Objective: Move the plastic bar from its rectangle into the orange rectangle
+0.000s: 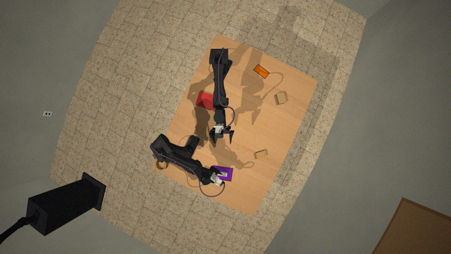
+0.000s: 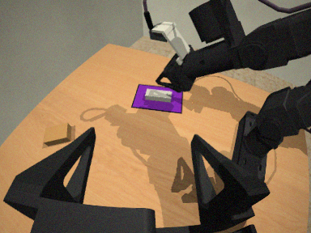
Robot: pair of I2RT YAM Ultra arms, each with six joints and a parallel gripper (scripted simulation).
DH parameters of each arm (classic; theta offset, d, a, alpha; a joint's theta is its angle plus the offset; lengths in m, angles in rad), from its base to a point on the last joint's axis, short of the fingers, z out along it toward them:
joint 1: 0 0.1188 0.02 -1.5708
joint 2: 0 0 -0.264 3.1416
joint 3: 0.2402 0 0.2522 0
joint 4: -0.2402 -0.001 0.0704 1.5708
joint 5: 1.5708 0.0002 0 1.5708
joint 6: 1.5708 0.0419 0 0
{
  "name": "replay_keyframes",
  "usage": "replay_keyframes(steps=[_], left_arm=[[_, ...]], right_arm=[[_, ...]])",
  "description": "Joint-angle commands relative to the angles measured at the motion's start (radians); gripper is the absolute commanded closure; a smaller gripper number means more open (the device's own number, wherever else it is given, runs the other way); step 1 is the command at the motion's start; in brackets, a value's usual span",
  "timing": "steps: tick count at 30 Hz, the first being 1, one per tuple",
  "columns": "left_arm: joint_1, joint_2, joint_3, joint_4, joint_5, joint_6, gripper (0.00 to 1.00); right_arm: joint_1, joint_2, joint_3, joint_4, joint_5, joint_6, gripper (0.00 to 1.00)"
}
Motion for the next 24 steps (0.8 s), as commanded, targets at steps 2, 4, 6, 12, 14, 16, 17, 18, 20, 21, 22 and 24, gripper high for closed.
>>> replay_keyframes(steps=[2, 4, 6, 12, 14, 16, 17, 18, 20, 21, 22, 24], left_arm=[[0.001, -0.012, 0.043, 0.014, 0.011, 0.007, 0.00], [0.001, -0.012, 0.043, 0.014, 0.011, 0.007, 0.00], [0.001, -0.012, 0.043, 0.014, 0.011, 0.007, 0.00], [0.001, -0.012, 0.043, 0.014, 0.011, 0.007, 0.00], [0.001, -0.012, 0.043, 0.014, 0.011, 0.007, 0.00], [0.001, -0.012, 0.043, 0.014, 0.011, 0.007, 0.00], [0.001, -0.012, 0.043, 0.014, 0.011, 0.007, 0.00], [0.001, -0.012, 0.043, 0.014, 0.011, 0.007, 0.00], [0.001, -0.012, 0.043, 0.014, 0.011, 0.007, 0.00], [0.001, -0.012, 0.043, 0.014, 0.011, 0.007, 0.00], [0.001, -0.012, 0.043, 0.014, 0.011, 0.007, 0.00], [0.001, -0.012, 0.043, 0.014, 0.011, 0.007, 0.00]], right_arm=[[-0.053, 0.040, 0.026, -0.048, -0.108, -0.182, 0.47], [-0.117, 0.086, 0.045, -0.068, -0.175, -0.292, 0.47], [-0.185, 0.122, 0.053, -0.082, -0.236, -0.391, 0.47], [-0.325, 0.221, 0.086, -0.159, -0.396, -0.537, 0.47], [-0.344, 0.255, 0.081, -0.186, -0.426, -0.558, 0.47], [-0.354, 0.284, 0.086, -0.201, -0.439, -0.574, 0.47], [-0.357, 0.295, 0.088, -0.204, -0.440, -0.580, 0.47], [-0.357, 0.295, 0.088, -0.204, -0.440, -0.580, 0.47], [-0.360, 0.312, 0.094, -0.196, -0.428, -0.582, 0.47], [-0.361, 0.314, 0.094, -0.195, -0.426, -0.582, 0.47], [-0.361, 0.315, 0.095, -0.196, -0.426, -0.583, 0.47], [-0.361, 0.316, 0.095, -0.197, -0.426, -0.584, 0.47]])
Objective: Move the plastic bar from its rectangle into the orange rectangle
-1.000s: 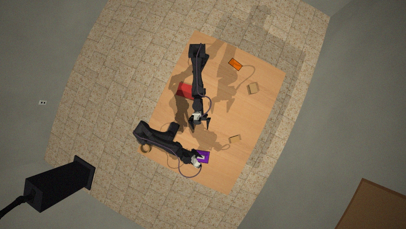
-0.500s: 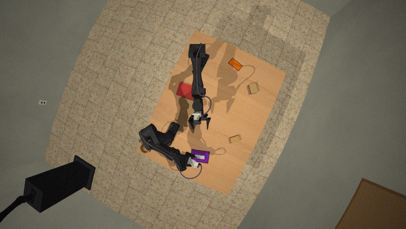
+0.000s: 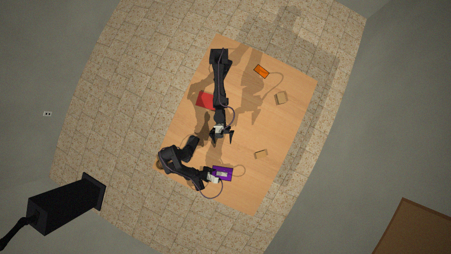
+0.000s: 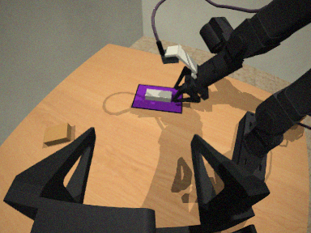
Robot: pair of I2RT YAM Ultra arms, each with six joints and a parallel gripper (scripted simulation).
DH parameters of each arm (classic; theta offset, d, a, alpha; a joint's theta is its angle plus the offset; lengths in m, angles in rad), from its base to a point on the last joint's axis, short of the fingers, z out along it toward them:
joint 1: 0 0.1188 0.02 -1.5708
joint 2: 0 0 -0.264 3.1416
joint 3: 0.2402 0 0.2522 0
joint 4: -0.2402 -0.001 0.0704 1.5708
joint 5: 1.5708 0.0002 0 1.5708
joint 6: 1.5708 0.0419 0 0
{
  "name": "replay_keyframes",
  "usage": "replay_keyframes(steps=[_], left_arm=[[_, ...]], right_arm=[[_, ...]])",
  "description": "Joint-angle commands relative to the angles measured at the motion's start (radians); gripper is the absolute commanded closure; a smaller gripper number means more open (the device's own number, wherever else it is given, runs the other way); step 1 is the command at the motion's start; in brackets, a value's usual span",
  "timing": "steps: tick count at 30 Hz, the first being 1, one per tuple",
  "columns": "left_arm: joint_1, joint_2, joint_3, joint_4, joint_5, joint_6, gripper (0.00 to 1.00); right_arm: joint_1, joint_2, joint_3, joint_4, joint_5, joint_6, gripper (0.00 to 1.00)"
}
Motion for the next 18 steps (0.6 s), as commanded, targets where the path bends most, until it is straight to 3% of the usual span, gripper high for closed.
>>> replay_keyframes(steps=[1, 18], left_arm=[[0.001, -0.012, 0.043, 0.014, 0.011, 0.007, 0.00], [0.001, -0.012, 0.043, 0.014, 0.011, 0.007, 0.00]], right_arm=[[-0.011, 0.014, 0.033, -0.022, -0.027, -0.024, 0.47], [0.064, 0.098, 0.049, 0.091, 0.005, 0.048, 0.47]])
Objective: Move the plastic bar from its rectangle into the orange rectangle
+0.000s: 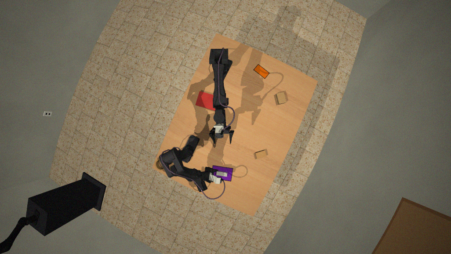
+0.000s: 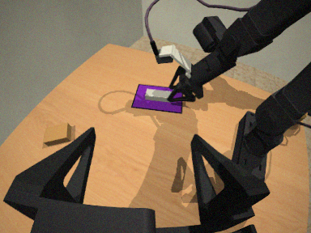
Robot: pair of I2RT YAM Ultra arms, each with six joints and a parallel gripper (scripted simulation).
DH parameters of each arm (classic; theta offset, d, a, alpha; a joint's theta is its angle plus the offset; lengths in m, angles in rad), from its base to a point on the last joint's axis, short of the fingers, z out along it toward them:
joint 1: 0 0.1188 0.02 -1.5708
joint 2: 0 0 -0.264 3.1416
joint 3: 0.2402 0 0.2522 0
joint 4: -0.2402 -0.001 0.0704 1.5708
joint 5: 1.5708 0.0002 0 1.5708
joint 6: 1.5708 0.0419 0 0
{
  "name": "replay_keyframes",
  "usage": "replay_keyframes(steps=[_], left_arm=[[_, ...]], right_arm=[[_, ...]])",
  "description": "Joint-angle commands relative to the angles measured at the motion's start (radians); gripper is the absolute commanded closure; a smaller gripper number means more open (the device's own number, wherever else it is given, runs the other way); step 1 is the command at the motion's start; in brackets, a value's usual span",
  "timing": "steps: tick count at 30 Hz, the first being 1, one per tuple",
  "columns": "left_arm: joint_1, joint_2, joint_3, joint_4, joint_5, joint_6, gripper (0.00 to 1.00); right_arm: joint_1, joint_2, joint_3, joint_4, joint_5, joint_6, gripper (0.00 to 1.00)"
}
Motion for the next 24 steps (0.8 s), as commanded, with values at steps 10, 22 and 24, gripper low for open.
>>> replay_keyframes(steps=[10, 22, 24], left_arm=[[0.001, -0.012, 0.043, 0.014, 0.011, 0.007, 0.00], [0.001, -0.012, 0.043, 0.014, 0.011, 0.007, 0.00], [0.001, -0.012, 0.043, 0.014, 0.011, 0.007, 0.00]], right_arm=[[0.052, 0.100, 0.012, 0.135, 0.020, 0.062, 0.47], [0.056, 0.110, 0.011, 0.146, 0.017, 0.067, 0.55], [0.056, 0.110, 0.011, 0.142, 0.017, 0.067, 0.59]])
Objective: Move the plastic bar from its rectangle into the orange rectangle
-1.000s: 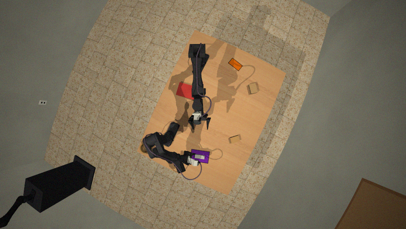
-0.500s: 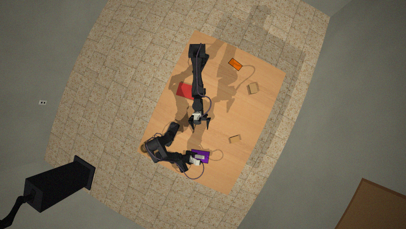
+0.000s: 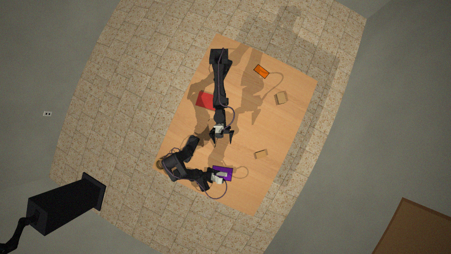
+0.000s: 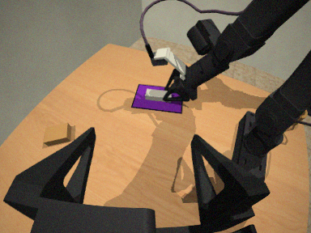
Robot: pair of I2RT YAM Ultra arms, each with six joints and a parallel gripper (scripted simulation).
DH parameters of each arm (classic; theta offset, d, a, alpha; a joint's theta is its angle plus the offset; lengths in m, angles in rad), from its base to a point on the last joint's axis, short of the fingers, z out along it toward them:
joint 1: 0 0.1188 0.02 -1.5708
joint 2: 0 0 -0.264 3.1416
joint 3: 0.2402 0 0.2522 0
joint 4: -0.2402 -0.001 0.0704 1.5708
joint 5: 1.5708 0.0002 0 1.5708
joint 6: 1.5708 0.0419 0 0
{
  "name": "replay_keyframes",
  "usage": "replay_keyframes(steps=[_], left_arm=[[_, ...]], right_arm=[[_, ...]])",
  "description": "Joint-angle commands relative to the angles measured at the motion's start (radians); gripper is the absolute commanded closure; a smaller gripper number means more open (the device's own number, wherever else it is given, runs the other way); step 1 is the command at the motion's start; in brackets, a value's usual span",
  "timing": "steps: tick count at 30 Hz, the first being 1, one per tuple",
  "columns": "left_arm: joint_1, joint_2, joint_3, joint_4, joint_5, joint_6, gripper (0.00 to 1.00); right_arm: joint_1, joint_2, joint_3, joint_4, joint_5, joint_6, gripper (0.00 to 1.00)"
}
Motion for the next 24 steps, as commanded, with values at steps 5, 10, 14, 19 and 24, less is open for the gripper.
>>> replay_keyframes(steps=[5, 10, 14, 19, 24], left_arm=[[0.001, -0.012, 0.043, 0.014, 0.011, 0.007, 0.00], [0.001, -0.012, 0.043, 0.014, 0.011, 0.007, 0.00], [0.001, -0.012, 0.043, 0.014, 0.011, 0.007, 0.00], [0.001, -0.012, 0.043, 0.014, 0.011, 0.007, 0.00], [0.001, -0.012, 0.043, 0.014, 0.011, 0.007, 0.00]], right_arm=[[0.011, 0.016, 0.011, 0.008, -0.003, 0.009, 0.64], [0.001, 0.004, 0.008, -0.002, -0.013, -0.002, 0.68], [0.001, 0.004, 0.008, -0.002, -0.013, -0.002, 0.74], [0.001, 0.000, 0.020, -0.016, -0.013, -0.002, 0.75], [0.002, -0.056, 0.033, -0.072, -0.013, 0.000, 0.75]])
